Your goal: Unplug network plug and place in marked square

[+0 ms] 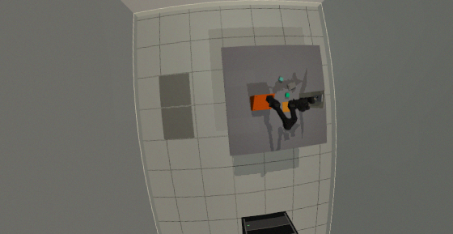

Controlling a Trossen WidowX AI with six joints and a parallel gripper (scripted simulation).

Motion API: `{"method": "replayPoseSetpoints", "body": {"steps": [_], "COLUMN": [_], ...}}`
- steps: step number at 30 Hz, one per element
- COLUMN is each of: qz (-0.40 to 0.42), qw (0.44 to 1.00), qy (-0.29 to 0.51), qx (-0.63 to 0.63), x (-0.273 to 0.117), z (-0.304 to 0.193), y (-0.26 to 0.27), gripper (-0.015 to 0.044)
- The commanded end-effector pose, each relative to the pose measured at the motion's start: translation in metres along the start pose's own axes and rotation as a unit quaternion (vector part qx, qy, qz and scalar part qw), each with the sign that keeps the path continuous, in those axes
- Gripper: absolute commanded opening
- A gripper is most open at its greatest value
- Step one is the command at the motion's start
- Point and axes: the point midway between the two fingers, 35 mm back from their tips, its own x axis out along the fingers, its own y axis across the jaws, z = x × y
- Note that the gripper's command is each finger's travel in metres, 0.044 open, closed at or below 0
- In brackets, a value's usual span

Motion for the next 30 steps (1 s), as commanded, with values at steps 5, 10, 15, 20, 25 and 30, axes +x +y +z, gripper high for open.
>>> {"method": "replayPoseSetpoints", "body": {"steps": [5, 10, 15, 20, 25, 30], "qz": [0.003, 0.003, 0.003, 0.003, 0.003, 0.003], "qw": [1.0, 1.0, 1.0, 1.0, 1.0, 1.0], "qy": [-0.002, -0.002, -0.002, -0.001, -0.001, -0.001], "qx": [-0.001, -0.001, -0.001, 0.0, 0.0, 0.0], "x": [-0.005, -0.007, -0.01, -0.013, -0.016, -0.019], "z": [-0.001, -0.002, -0.003, -0.005, -0.006, -0.007], "y": [0.002, 0.002, 0.002, 0.002, 0.002, 0.002], "gripper": [0.0, 0.0, 0.0, 0.0, 0.0, 0.0]}}
